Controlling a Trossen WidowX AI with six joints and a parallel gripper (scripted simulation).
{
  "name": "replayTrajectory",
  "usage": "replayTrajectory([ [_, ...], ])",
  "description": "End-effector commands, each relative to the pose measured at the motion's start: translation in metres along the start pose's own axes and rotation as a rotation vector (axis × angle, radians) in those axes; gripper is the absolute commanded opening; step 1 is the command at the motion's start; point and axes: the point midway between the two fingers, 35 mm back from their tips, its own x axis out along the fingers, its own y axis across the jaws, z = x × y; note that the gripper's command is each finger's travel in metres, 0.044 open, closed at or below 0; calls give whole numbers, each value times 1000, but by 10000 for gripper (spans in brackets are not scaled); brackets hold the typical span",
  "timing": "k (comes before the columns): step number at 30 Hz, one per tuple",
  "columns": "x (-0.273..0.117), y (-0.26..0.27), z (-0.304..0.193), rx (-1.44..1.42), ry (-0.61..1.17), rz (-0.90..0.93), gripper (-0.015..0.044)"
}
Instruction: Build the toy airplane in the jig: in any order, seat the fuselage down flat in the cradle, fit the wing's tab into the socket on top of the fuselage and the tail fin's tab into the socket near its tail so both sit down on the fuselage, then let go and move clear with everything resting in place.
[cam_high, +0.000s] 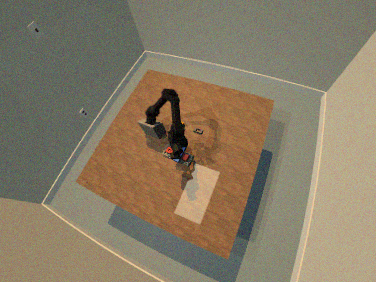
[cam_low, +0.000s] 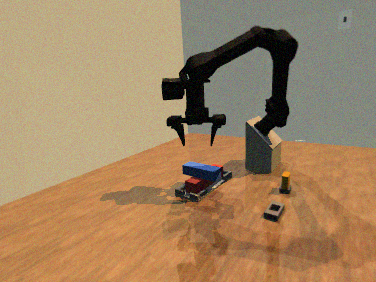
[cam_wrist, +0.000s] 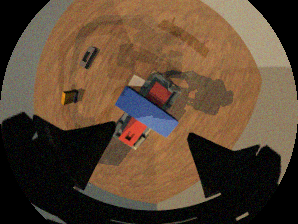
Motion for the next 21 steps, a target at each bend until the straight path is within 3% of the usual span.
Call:
replayTrajectory([
  [1, -1, 0, 0, 352, 7, 1, 440],
  [11, -3, 9, 4, 352, 8, -2, 440],
  [21, -13, 141, 35, 332, 21, -29, 440],
])
